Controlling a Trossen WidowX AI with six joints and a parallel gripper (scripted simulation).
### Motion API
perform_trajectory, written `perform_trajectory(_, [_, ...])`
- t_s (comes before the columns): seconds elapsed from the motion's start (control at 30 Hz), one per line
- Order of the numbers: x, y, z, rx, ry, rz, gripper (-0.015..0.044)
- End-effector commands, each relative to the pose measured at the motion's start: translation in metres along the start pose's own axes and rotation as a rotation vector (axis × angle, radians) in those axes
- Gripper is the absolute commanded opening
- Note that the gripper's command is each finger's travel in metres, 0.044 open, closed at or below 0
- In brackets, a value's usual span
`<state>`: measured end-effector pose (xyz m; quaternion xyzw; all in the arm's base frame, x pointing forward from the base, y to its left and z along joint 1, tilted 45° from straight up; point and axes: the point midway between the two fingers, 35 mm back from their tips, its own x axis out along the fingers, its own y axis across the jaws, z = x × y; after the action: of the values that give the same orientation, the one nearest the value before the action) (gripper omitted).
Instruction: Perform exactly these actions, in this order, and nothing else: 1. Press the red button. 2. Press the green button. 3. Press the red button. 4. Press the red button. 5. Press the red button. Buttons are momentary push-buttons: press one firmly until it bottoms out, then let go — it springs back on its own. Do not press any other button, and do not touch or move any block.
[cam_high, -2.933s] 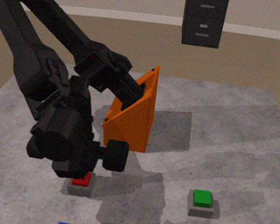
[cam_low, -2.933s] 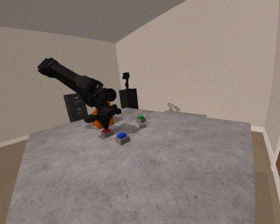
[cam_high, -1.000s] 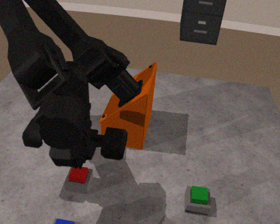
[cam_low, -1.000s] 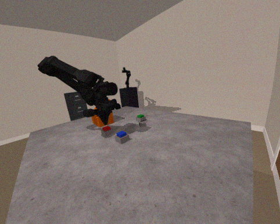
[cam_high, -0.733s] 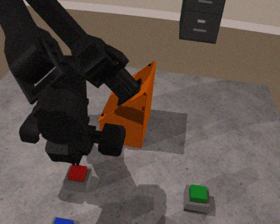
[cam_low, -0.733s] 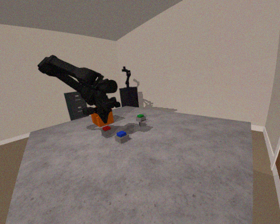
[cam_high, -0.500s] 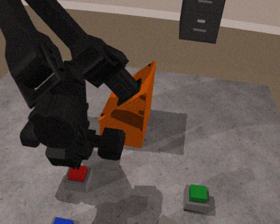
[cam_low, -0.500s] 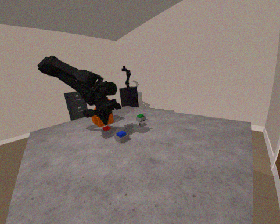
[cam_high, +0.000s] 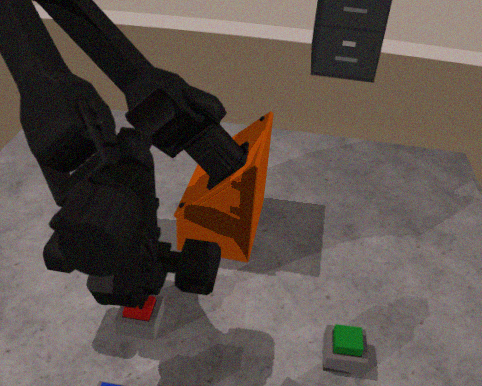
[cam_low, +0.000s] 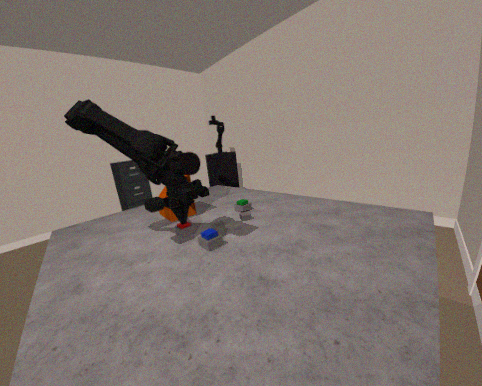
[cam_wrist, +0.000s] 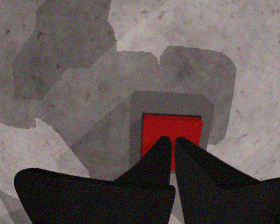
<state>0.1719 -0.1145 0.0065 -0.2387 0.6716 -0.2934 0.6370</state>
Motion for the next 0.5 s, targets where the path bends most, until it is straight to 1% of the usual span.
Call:
perform_trajectory(0.0, [0.0015, 0.0001, -0.0018, -0.009, 0.006, -0.004, 0.0020])
perform_trajectory(0.47, [-0.0007, 0.0003, -0.0010, -0.003, 0.004, -0.001, 0.0020])
